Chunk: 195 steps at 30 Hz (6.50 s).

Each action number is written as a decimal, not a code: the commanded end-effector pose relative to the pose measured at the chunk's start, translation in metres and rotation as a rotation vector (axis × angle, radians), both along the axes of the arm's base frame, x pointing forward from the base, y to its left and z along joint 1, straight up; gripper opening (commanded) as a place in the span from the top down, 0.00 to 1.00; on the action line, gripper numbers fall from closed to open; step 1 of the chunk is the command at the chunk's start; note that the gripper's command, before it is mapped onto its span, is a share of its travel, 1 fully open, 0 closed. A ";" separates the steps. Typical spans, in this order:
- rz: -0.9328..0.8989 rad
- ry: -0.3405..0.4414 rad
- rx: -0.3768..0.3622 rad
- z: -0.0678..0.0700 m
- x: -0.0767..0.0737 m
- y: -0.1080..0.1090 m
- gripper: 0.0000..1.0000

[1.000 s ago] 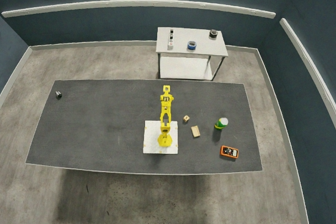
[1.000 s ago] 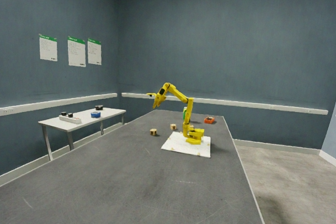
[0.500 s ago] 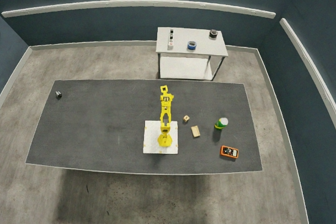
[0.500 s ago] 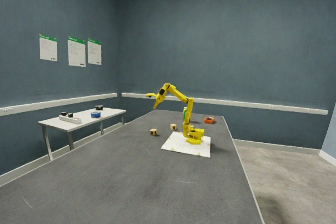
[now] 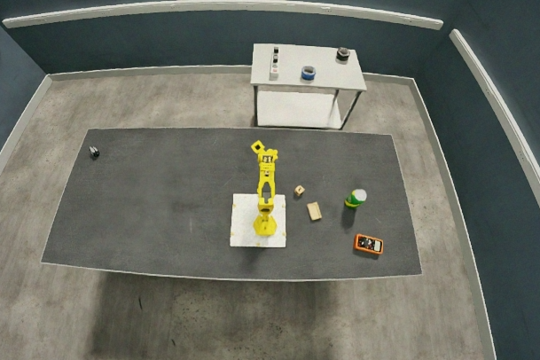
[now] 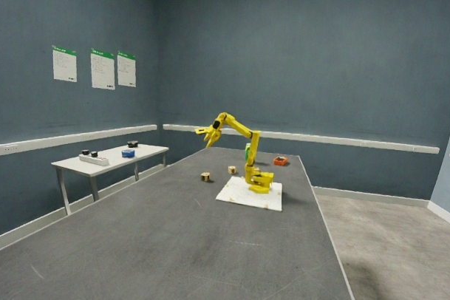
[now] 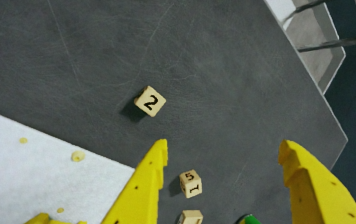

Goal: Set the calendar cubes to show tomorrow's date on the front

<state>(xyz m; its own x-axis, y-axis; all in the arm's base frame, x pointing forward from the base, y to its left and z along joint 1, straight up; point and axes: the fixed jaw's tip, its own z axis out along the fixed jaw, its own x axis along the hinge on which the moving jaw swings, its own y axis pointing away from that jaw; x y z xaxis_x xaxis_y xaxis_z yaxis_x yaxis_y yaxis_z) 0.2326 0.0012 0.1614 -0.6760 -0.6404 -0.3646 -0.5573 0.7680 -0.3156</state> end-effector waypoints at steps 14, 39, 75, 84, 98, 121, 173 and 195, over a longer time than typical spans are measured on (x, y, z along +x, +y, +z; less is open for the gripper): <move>0.451 0.004 -0.256 -0.008 -0.003 -0.007 0.65; 0.662 0.015 -0.371 -0.012 -0.004 -0.010 0.65; 0.751 0.498 -0.175 -0.114 -0.016 -0.012 0.65; 0.751 0.498 -0.175 -0.114 -0.016 -0.012 0.65; 0.751 0.498 -0.175 -0.115 -0.016 -0.012 0.65; 0.751 0.498 -0.175 -0.143 -0.016 -0.012 0.65; 0.751 0.498 -0.175 -0.154 -0.009 -0.013 0.75; 0.751 0.498 -0.175 -0.154 -0.007 -0.013 0.79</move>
<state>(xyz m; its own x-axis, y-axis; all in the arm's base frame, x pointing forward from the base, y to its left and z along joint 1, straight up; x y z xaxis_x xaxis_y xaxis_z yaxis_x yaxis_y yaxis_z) 0.2265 -0.0109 0.0084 -0.1174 -0.9931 0.0018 -0.9931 0.1174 0.0060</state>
